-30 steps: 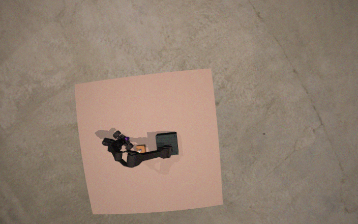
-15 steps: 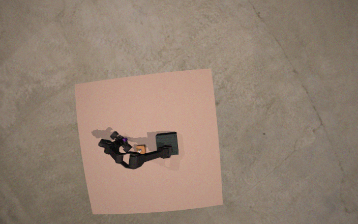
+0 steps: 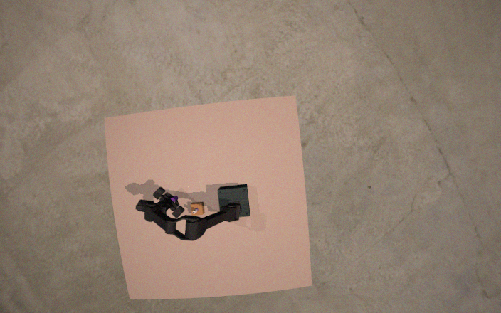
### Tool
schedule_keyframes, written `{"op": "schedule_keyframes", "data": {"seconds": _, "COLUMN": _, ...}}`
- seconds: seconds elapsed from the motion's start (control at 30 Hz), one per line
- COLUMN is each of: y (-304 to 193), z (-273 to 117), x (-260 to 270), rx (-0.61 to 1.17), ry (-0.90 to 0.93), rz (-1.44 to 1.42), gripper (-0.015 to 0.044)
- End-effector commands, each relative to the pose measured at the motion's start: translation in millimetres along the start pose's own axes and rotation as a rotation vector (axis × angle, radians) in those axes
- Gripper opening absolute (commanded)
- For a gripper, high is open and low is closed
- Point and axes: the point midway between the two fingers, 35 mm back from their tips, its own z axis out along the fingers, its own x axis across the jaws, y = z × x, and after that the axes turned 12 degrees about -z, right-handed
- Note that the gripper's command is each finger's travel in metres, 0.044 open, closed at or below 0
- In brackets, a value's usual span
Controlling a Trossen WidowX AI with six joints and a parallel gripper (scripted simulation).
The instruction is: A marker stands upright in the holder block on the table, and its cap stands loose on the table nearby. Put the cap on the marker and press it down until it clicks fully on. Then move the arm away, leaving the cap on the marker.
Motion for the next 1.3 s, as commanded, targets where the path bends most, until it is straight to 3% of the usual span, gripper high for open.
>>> {"op": "schedule_keyframes", "data": {"seconds": 0.0, "y": 2.4, "z": -5.7, "x": 11.8, "rx": 0.005, "ry": 0.003, "rz": 0.002, "gripper": 0.0}}
{"op": "schedule_keyframes", "data": {"seconds": 1.27, "y": 7.2, "z": -48.4, "x": 132.4, "rx": 0.003, "ry": 0.011, "rz": 0.002, "gripper": 0.0}}
